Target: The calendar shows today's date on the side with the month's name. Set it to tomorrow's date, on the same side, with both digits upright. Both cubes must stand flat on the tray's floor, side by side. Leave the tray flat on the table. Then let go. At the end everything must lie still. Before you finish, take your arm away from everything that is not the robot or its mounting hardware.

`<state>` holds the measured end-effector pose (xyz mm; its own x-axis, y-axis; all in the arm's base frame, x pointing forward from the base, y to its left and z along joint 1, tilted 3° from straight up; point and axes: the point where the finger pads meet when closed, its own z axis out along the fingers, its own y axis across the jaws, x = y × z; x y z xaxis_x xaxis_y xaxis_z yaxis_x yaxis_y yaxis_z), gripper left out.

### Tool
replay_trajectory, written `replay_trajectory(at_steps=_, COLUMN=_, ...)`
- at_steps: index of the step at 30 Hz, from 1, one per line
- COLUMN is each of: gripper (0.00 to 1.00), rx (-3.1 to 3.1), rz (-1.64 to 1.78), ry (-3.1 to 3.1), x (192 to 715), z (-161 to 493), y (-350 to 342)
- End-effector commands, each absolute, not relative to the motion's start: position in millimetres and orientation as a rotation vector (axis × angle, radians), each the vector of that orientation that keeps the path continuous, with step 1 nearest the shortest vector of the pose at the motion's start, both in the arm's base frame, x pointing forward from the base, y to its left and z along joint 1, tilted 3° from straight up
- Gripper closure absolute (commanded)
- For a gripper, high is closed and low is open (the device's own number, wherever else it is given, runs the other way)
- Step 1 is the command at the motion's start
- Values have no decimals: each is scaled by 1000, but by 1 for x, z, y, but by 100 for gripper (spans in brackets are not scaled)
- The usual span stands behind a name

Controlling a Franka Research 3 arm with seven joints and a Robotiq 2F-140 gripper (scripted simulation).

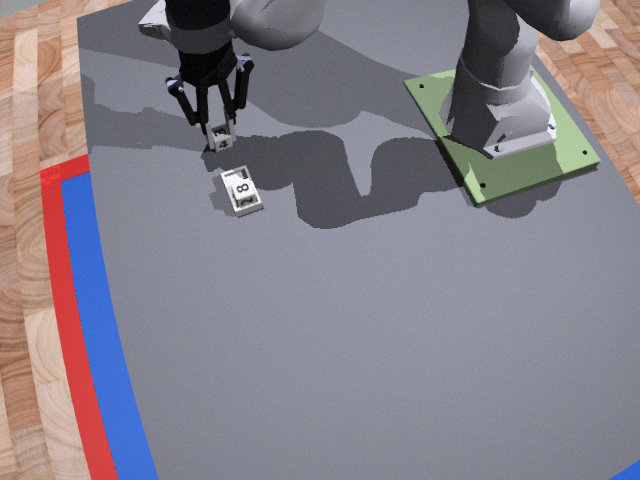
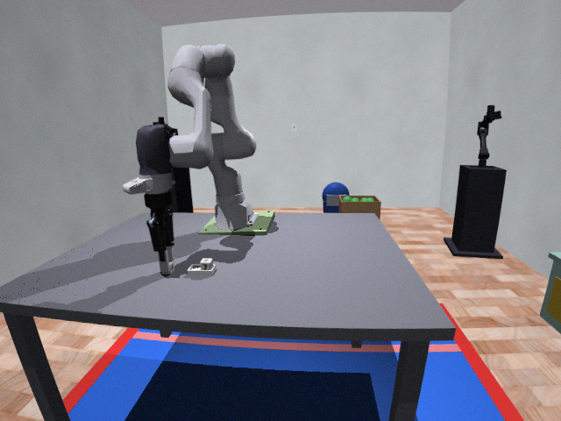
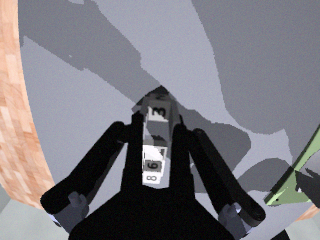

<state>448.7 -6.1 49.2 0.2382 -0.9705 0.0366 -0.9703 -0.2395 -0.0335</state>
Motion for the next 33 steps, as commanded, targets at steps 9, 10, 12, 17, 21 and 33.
replay_trajectory(at_steps=9, gripper=84, rx=-2475, rz=-79, ry=1924, x=449, z=49, y=-4)
replay_trajectory(at_steps=10, gripper=84, rx=-2475, rz=-79, ry=1924, x=449, z=49, y=-4)
replay_trajectory(at_steps=12, gripper=84, rx=-2475, rz=-79, ry=1924, x=449, z=49, y=-4)
replay_trajectory(at_steps=17, gripper=79, rx=-2475, rz=-79, ry=1924, x=449, z=49, y=-4)
replay_trajectory(at_steps=21, gripper=79, rx=-2475, rz=-79, ry=1924, x=449, z=49, y=-4)
replay_trajectory(at_steps=33, gripper=72, rx=-2475, rz=-79, ry=1924, x=449, z=49, y=-4)
